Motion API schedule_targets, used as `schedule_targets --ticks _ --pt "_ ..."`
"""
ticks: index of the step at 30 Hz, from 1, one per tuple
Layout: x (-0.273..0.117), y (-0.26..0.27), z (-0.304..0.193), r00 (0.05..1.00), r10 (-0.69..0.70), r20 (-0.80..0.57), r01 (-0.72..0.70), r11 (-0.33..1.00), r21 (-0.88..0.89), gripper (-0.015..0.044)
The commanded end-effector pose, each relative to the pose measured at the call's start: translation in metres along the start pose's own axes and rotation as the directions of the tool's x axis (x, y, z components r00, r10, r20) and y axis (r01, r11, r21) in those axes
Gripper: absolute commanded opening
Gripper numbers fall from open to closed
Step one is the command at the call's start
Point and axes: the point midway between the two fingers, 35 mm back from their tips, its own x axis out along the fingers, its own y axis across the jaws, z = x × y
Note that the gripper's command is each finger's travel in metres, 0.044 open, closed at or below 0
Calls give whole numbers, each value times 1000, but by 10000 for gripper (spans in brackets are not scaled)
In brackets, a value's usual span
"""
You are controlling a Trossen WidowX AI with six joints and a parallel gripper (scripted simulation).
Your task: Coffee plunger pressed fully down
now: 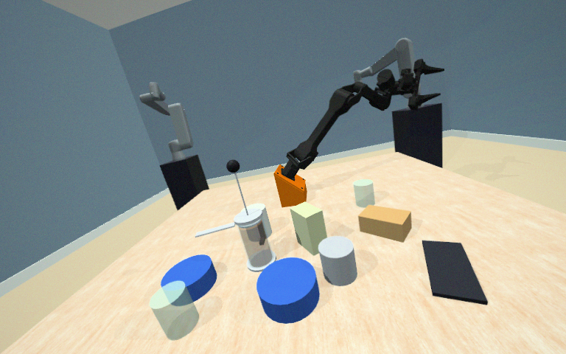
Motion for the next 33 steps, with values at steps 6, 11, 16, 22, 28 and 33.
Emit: schedule_targets --ticks 6,11,16,22,28,33 --pt "70 -21 35 980 160 119 -106 925 -366 440" --pt "108 -45 59 962 225 153 -107 831 -546 440" --pt "136 -65 80 957 252 140 -91 724 -684 440" --pt "175 -97 124 956 264 129 -39 547 -836 440" --pt "208 -142 186 971 203 126 54 327 -944 440" --pt "219 -172 255 976 129 177 151 193 -970 440"
